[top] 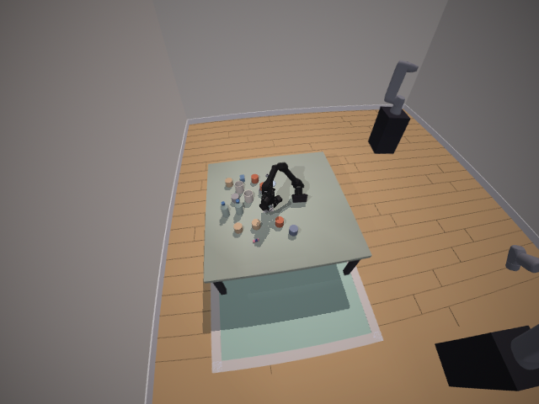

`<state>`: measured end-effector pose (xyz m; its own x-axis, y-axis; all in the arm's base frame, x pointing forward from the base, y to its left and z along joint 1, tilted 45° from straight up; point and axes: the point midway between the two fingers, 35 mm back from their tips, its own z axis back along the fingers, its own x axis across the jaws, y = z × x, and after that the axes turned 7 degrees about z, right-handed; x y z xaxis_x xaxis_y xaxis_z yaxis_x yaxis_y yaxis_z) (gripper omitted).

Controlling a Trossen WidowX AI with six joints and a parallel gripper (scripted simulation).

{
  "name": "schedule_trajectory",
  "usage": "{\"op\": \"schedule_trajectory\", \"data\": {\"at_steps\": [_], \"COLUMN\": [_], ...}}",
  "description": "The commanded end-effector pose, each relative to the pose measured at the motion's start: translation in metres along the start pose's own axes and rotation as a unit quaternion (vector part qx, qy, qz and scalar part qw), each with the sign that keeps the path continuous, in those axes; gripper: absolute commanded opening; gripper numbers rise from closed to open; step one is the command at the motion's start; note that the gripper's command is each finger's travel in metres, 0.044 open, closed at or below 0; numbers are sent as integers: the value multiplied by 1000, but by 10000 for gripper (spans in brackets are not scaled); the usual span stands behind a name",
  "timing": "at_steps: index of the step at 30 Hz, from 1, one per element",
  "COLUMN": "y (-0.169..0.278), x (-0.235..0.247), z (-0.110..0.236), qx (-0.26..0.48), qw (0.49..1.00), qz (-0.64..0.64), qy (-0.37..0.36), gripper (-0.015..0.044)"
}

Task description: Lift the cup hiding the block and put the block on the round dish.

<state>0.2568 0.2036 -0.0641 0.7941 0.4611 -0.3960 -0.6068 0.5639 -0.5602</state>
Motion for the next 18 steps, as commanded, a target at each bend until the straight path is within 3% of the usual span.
{"op": "schedule_trajectory", "data": {"at_steps": [1,18], "y": [-42,-55], "x": [-5,-8], "z": [11,-1], "qx": [-6,-7], "qw": [997,995], "qz": [78,102], "qy": [2,3], "gripper": [260,260]}}
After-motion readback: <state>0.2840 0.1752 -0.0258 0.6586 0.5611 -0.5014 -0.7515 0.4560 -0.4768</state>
